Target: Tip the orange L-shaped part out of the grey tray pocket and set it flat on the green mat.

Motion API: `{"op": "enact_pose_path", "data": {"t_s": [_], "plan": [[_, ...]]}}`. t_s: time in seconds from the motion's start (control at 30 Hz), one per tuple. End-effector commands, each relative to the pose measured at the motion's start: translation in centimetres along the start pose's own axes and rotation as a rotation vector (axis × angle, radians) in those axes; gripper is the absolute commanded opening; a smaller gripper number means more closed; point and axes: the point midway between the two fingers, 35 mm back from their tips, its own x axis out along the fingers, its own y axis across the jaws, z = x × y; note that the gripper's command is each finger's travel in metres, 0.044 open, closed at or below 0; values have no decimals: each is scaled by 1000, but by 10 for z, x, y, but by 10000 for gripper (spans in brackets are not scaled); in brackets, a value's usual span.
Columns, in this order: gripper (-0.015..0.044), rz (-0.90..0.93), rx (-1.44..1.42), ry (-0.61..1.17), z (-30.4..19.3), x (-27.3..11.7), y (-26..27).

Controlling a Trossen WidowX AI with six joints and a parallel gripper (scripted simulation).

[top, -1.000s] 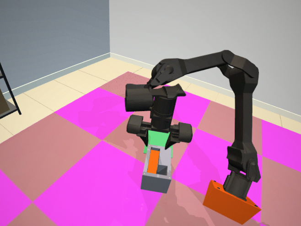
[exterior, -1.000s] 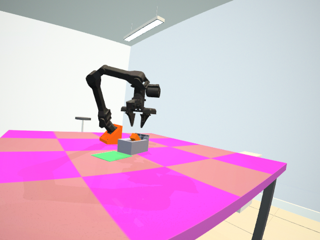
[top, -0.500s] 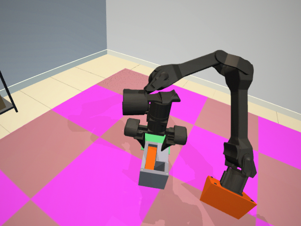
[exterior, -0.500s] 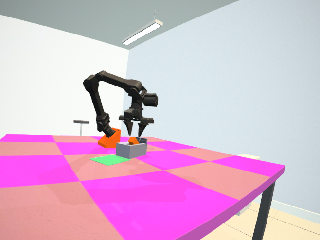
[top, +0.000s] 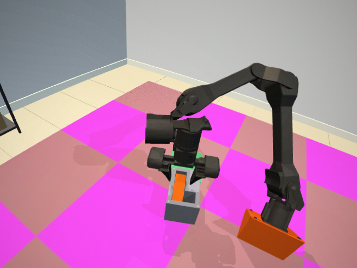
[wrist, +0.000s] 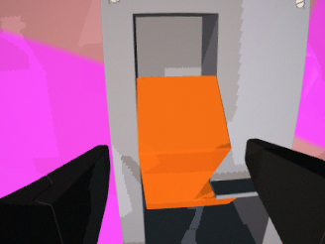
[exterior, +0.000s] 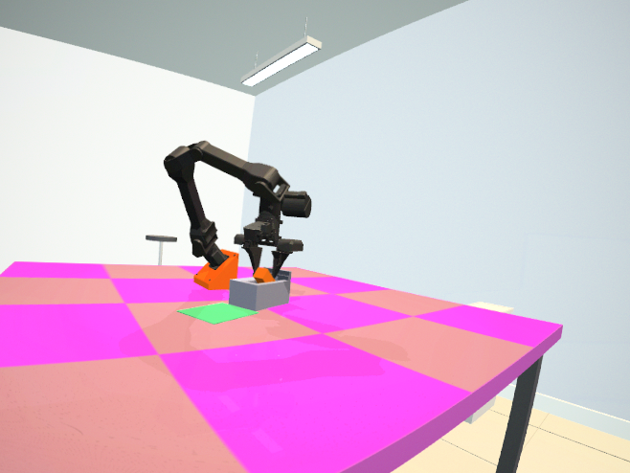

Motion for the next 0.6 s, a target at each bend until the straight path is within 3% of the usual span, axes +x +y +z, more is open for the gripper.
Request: {"op": "enact_pose_path", "data": {"t_s": [0.0,0.17,0.33,0.57], "plan": [[280,2,-4,-7,1,7,0],[280,1,-4,-7,1,12,-1],[149,-1,0,-1,0,9,-1],[102,-1,0,-1,0,9,-1]]}}
